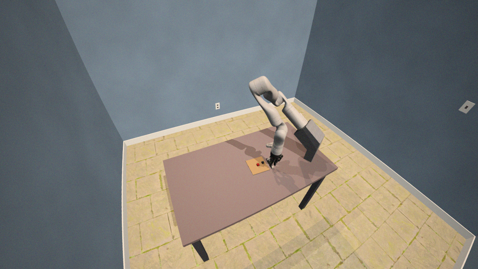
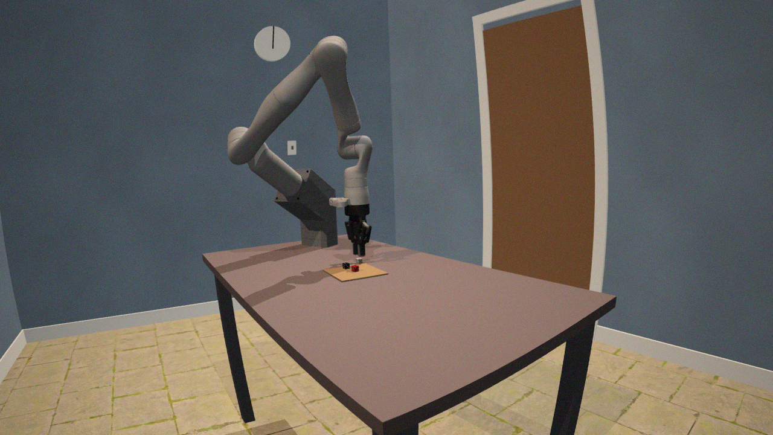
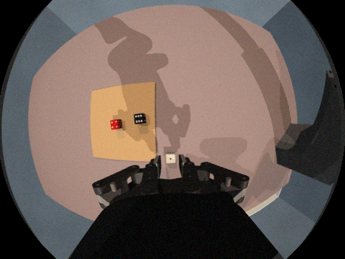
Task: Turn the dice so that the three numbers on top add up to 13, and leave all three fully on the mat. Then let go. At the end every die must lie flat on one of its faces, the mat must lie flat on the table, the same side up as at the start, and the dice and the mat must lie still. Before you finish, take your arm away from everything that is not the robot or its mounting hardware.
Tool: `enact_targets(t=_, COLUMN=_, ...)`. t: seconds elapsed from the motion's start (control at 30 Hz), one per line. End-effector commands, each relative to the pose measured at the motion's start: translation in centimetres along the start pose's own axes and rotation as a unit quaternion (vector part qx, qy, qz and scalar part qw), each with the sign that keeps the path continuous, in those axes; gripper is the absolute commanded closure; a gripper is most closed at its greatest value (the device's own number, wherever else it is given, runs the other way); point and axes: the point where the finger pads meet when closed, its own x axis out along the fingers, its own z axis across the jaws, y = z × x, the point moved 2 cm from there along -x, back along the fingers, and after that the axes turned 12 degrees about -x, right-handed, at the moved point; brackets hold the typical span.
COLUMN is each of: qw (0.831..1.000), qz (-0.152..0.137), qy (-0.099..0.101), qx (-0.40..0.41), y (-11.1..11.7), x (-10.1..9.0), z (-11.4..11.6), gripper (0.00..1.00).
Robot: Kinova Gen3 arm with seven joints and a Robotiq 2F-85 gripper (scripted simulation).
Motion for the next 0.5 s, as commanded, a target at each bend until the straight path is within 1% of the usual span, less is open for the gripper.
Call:
enact_targets(t=0.0, qw=1.0, qz=0.001, qy=0.0, qx=0.001, y=-0.01, x=0.1, z=-0.11, gripper=0.69)
enact_targets(t=0.47, qw=1.0, qz=0.001, qy=0.0, qx=0.001, y=0.18, x=0.1, z=0.03, gripper=0.69)
